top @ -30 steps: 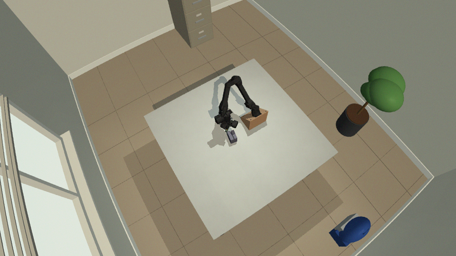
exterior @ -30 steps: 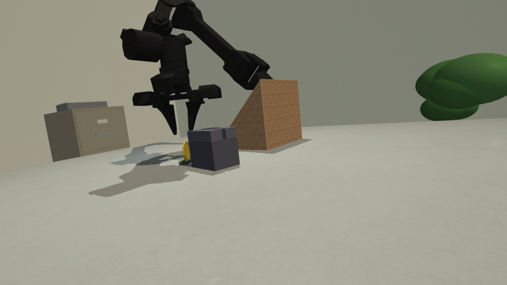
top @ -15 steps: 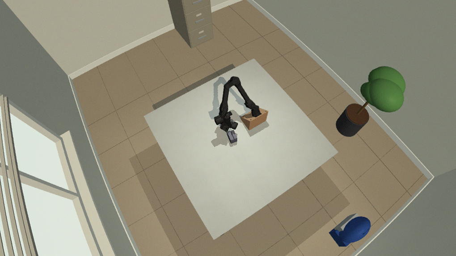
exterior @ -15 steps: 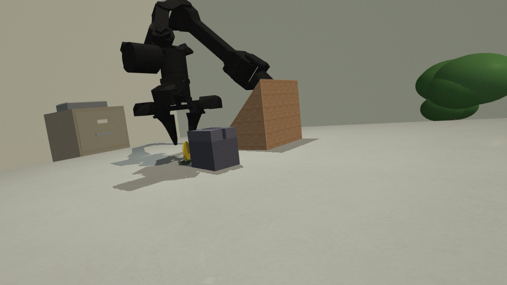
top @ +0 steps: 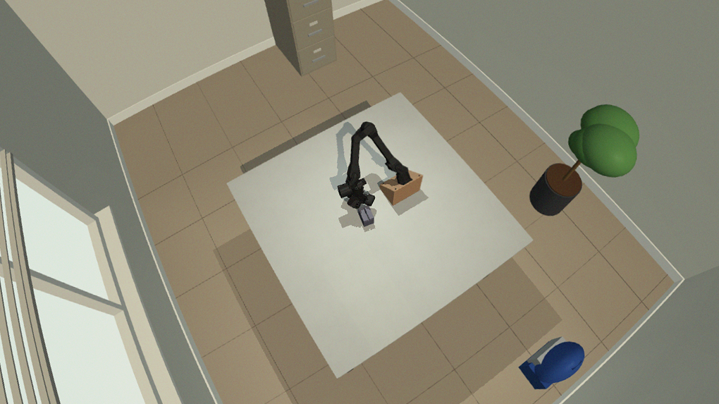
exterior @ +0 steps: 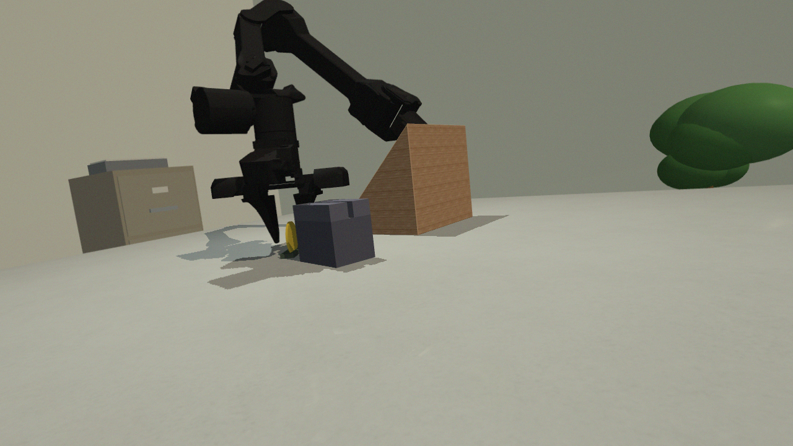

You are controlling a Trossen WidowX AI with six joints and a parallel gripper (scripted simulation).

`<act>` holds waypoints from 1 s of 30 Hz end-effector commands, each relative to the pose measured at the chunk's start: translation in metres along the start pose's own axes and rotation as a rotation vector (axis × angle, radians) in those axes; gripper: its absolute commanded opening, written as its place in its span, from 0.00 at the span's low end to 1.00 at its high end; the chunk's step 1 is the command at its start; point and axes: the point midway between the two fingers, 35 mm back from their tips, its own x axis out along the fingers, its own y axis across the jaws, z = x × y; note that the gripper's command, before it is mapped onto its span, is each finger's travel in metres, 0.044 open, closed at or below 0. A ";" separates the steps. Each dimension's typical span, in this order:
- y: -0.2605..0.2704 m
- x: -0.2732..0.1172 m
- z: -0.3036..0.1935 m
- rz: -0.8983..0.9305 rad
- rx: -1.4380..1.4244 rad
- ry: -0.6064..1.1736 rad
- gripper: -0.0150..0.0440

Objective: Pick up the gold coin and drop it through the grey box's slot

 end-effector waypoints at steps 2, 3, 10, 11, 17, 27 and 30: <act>0.004 0.009 -0.004 0.007 -0.011 0.010 0.53; 0.004 0.009 -0.004 0.007 -0.011 0.010 0.53; 0.004 0.009 -0.004 0.007 -0.011 0.010 0.30; 0.004 0.009 -0.004 0.007 -0.011 0.010 0.29; 0.004 0.009 -0.004 0.007 -0.011 0.010 0.25; 0.003 -0.001 -0.002 0.010 -0.010 0.008 0.25; 0.003 -0.008 0.000 0.012 -0.010 0.007 0.25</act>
